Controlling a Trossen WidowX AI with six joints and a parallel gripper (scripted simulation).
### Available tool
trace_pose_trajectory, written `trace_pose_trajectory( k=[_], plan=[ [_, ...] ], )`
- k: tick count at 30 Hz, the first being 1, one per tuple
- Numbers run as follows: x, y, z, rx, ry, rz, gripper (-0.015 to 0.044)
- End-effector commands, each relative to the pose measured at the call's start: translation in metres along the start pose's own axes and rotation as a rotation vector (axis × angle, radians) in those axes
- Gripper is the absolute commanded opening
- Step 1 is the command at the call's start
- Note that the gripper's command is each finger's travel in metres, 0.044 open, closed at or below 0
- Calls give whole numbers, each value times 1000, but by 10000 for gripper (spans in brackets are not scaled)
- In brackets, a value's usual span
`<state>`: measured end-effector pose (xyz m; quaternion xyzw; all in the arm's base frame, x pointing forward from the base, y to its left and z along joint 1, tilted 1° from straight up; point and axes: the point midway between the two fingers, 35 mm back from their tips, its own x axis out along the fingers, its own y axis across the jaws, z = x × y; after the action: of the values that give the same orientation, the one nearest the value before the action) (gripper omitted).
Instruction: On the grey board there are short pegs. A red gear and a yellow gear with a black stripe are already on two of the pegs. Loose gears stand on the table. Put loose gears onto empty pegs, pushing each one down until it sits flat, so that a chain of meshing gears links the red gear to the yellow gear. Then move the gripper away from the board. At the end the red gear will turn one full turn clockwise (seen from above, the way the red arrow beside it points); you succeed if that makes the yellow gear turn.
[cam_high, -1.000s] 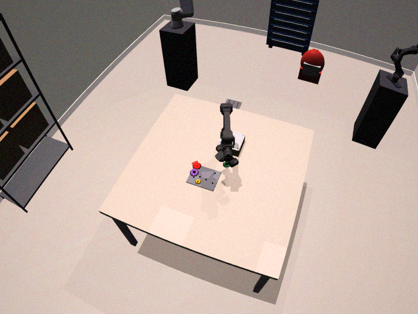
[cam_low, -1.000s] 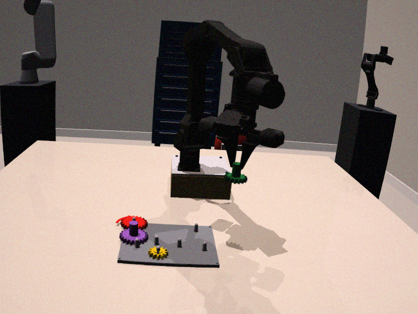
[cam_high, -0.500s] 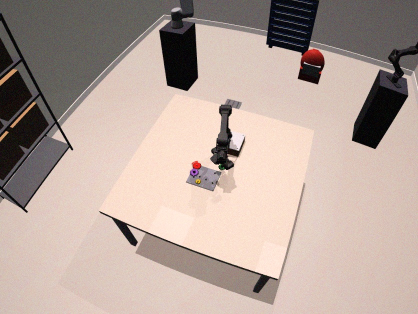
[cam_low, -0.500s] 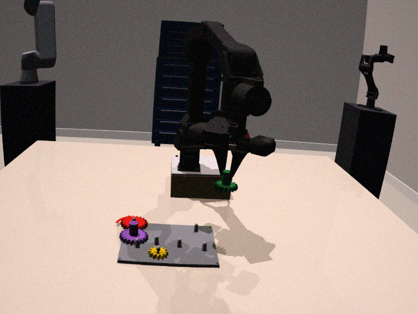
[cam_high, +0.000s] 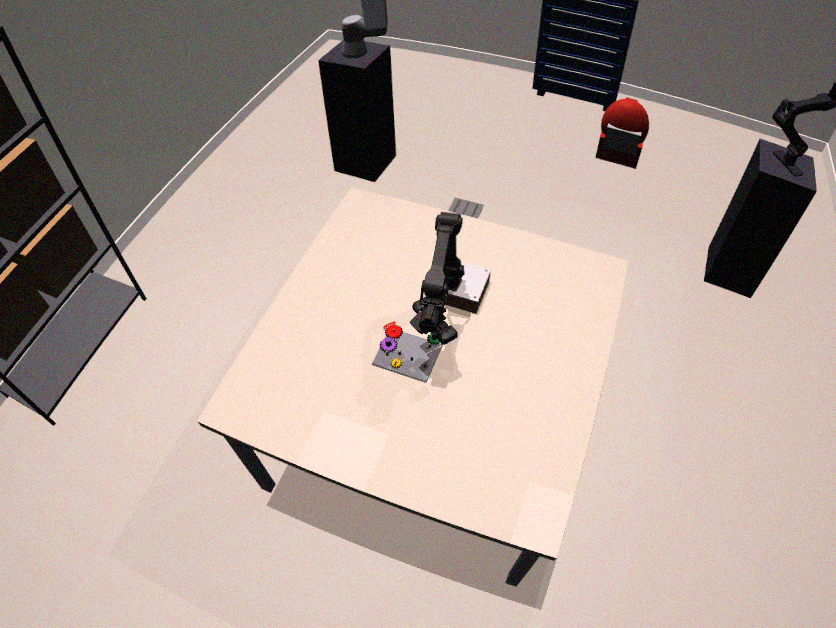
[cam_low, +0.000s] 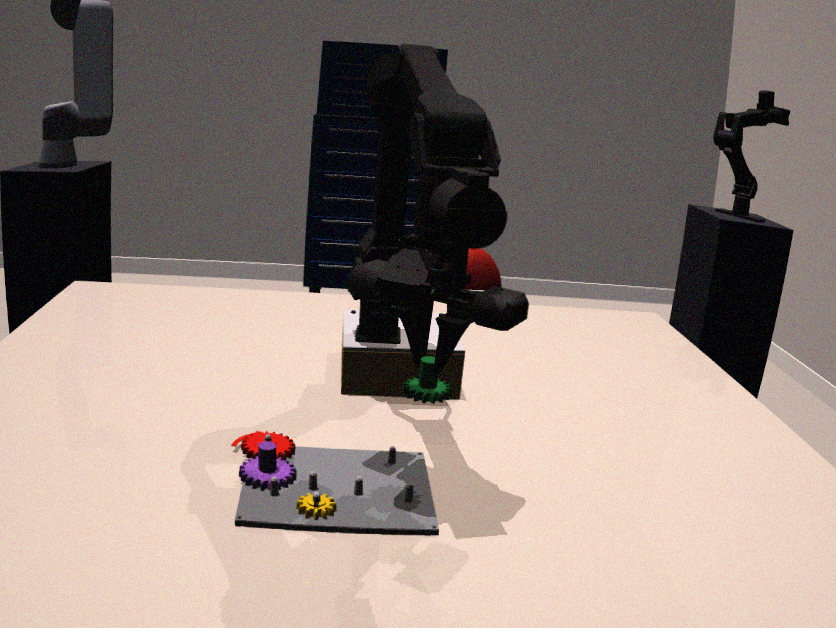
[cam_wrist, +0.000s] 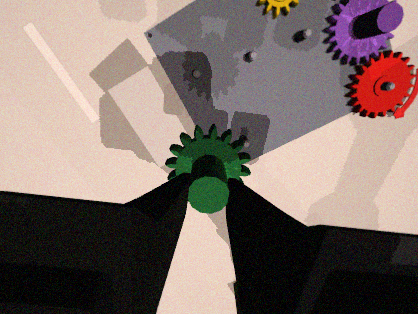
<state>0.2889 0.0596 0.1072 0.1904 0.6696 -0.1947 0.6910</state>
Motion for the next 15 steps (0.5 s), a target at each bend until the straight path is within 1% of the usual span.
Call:
trace_pose_trajectory(
  k=[1,15],
  plan=[
    [5,-5,10,-3,-1,-6,0],
    [19,-22,40,-9,-4,-6,0]
  ],
)
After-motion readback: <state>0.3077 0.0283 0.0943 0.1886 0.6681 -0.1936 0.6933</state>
